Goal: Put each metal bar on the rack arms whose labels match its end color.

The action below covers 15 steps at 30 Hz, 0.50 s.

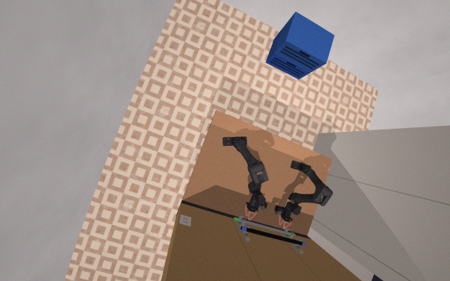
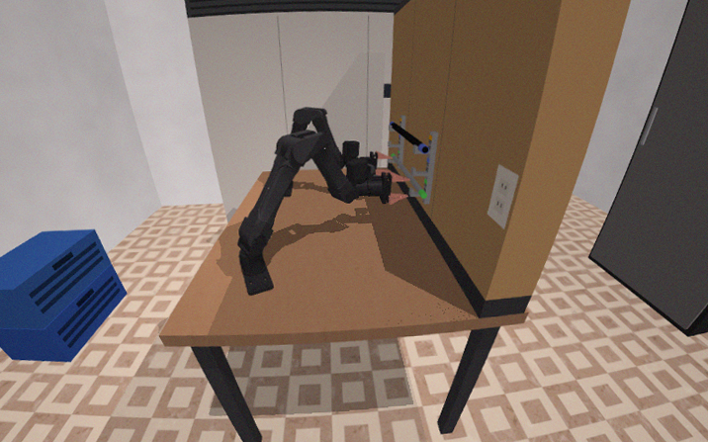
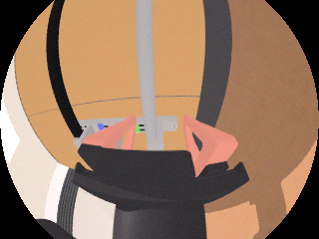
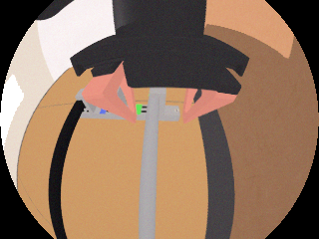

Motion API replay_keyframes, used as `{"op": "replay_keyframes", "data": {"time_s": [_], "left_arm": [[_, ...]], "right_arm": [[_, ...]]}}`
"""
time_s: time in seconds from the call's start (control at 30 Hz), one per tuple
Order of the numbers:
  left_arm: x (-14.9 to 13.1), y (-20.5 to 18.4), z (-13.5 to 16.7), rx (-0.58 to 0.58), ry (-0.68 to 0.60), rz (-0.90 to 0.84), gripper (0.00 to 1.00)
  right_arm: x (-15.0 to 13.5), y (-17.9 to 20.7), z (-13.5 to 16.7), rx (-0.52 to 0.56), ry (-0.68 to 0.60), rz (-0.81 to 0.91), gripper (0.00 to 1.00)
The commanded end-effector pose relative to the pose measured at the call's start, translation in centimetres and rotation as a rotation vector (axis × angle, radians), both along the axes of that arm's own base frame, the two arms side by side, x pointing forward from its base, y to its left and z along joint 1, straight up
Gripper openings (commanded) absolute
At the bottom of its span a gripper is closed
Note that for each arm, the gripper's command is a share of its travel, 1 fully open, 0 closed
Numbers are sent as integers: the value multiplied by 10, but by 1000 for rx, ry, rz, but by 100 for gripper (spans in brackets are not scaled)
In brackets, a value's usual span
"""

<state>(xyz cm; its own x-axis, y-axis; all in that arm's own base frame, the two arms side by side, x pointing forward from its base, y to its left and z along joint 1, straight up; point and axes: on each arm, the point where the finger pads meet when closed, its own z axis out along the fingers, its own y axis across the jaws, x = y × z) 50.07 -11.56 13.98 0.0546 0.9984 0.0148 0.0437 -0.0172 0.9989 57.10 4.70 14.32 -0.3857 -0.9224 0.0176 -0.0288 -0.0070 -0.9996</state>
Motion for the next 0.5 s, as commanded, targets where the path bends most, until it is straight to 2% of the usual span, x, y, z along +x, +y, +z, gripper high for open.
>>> {"op": "replay_keyframes", "data": {"time_s": [0.0,0.47], "left_arm": [[-6,-5,17,-18,-45,-4,64],[-22,-4,17,-18,-45,-4,64]], "right_arm": [[-5,3,14,8,-28,0,63],[-20,10,14,8,-28,0,63]]}}
